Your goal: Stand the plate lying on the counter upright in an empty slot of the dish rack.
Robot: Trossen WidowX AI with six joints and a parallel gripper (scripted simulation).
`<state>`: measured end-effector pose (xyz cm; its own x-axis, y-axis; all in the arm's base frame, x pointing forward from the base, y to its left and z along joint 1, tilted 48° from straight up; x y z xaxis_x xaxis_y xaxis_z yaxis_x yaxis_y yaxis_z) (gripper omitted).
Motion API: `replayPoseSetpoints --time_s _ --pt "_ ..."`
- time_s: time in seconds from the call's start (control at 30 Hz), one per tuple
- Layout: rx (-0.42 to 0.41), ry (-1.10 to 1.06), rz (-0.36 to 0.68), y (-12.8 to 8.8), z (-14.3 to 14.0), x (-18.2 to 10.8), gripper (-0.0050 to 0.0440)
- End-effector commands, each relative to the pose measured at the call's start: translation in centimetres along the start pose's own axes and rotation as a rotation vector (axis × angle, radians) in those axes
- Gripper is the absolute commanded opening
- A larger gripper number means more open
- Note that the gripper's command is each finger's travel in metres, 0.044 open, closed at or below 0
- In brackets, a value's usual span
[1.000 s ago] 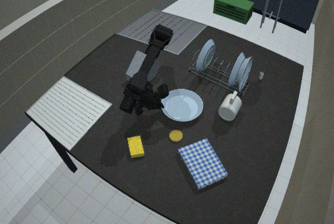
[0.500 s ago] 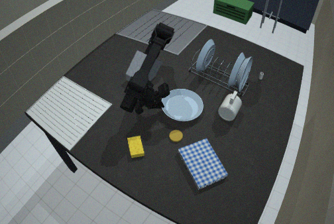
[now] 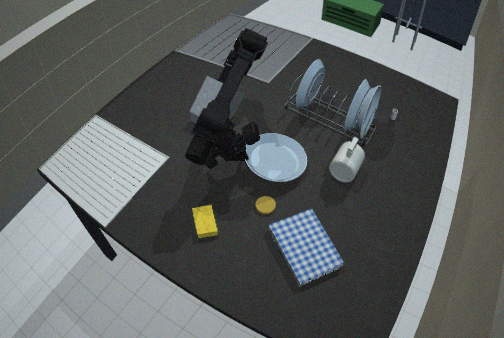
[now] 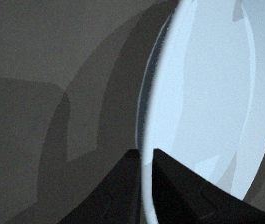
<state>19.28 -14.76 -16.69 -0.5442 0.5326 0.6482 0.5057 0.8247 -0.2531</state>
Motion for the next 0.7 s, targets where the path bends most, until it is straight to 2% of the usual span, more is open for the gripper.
replayPoseSetpoints --time_s 0.0,0.67 --pt "0.027 0.001 0.002 -0.1 -0.3 0.1 0.0000" --pt "0.132 0.001 0.020 -1.0 -2.1 0.4 0.0000"
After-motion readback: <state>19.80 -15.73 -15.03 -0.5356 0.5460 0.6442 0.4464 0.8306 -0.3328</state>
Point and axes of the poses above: the point midway between the two fingers, 35 mm back from their tips, its own y axis out along the fingers, its own z axis across the jaws, x = y × z, the point moved 2 cm from there along -y, back along the fingers, and after that the axes turned 9 degrees about y, right-handed, at the moved point
